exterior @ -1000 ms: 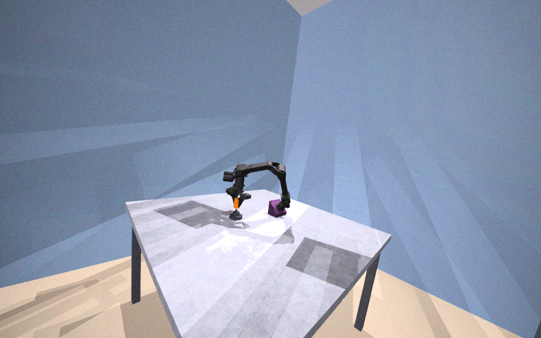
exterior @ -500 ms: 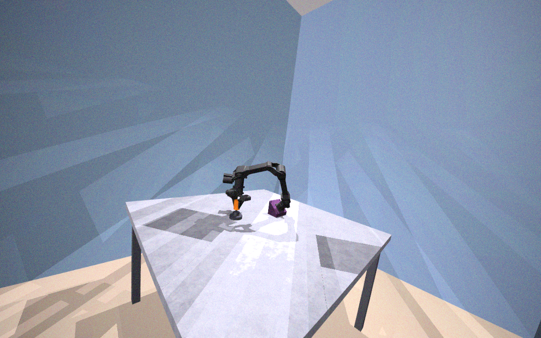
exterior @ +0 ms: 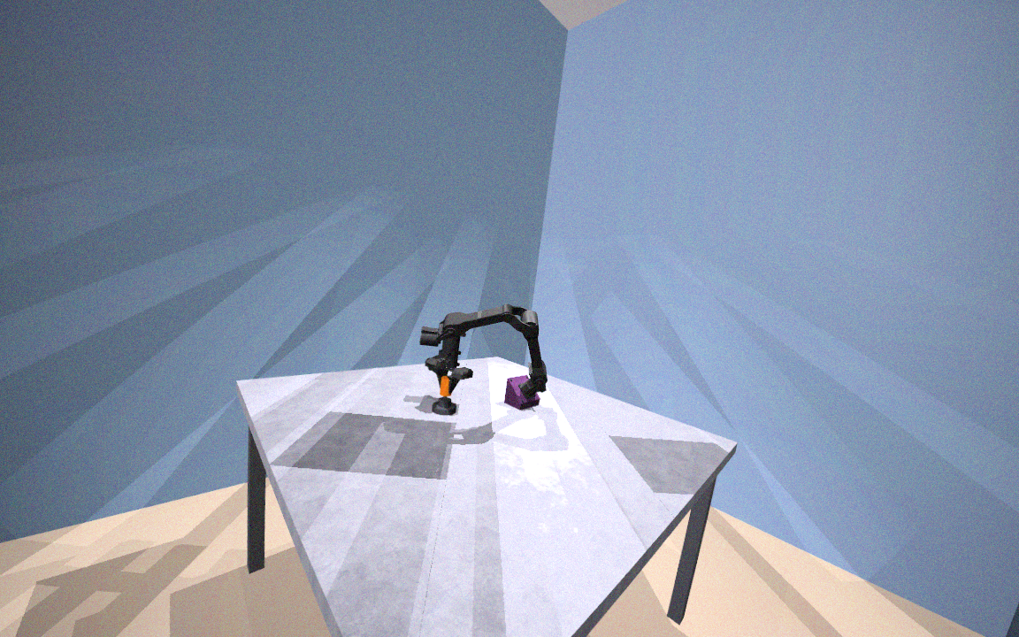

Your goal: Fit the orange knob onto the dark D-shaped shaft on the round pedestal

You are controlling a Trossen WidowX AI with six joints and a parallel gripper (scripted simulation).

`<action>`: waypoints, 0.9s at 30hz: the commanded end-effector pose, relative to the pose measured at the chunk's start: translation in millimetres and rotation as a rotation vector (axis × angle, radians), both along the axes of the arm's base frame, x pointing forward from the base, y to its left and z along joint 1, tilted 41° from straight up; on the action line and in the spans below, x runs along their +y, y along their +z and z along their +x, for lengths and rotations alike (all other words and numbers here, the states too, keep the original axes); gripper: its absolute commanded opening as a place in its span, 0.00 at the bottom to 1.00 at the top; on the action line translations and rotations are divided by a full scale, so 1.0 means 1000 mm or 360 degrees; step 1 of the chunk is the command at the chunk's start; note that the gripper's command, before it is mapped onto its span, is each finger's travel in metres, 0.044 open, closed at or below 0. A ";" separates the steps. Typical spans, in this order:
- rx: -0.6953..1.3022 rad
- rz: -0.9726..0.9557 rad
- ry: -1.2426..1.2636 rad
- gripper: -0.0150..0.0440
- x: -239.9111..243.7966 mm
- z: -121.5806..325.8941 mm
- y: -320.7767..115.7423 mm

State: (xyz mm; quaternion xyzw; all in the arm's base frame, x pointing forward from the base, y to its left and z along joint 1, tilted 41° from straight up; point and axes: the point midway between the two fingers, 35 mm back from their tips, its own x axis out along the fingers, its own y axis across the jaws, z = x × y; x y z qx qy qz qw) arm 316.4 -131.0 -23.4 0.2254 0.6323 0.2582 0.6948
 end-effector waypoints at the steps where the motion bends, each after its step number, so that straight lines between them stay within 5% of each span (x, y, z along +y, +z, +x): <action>1: 0.0002 0.0007 -0.0006 0.25 0.001 -0.001 0.000; 27: -0.0214 -0.0016 0.0248 0.25 -0.002 0.001 0.001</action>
